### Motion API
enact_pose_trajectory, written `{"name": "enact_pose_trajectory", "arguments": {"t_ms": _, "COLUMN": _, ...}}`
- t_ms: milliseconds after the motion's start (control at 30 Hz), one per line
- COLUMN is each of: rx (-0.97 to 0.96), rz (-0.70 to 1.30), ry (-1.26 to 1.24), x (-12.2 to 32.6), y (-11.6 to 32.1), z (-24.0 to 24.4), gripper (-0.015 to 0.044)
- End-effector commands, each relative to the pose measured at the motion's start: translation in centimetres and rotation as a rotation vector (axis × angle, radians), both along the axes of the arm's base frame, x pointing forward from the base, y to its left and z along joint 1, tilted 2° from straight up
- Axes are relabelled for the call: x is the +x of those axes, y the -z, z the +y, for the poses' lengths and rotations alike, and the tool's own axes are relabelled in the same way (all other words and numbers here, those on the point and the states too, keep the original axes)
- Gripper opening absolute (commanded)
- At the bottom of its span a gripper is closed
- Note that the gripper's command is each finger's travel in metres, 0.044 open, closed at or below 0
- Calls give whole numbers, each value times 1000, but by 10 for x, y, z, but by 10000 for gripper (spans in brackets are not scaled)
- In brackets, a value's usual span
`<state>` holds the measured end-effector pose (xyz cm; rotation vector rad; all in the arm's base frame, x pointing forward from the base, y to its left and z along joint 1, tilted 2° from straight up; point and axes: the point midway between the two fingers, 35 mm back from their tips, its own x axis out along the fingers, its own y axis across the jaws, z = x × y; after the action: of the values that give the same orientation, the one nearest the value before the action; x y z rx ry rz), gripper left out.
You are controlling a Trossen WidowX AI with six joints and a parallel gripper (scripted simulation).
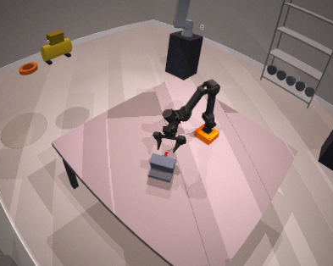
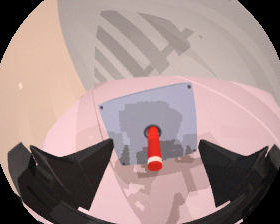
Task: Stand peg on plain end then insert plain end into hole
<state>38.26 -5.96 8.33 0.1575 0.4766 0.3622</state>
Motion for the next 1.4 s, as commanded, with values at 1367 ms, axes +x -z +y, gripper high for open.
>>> {"name": "enact_pose_trajectory", "arguments": {"t_ms": 1367, "rx": -2, "rz": -2, "ry": 4, "x": -51, "y": -28, "z": -29, "gripper": 440}}
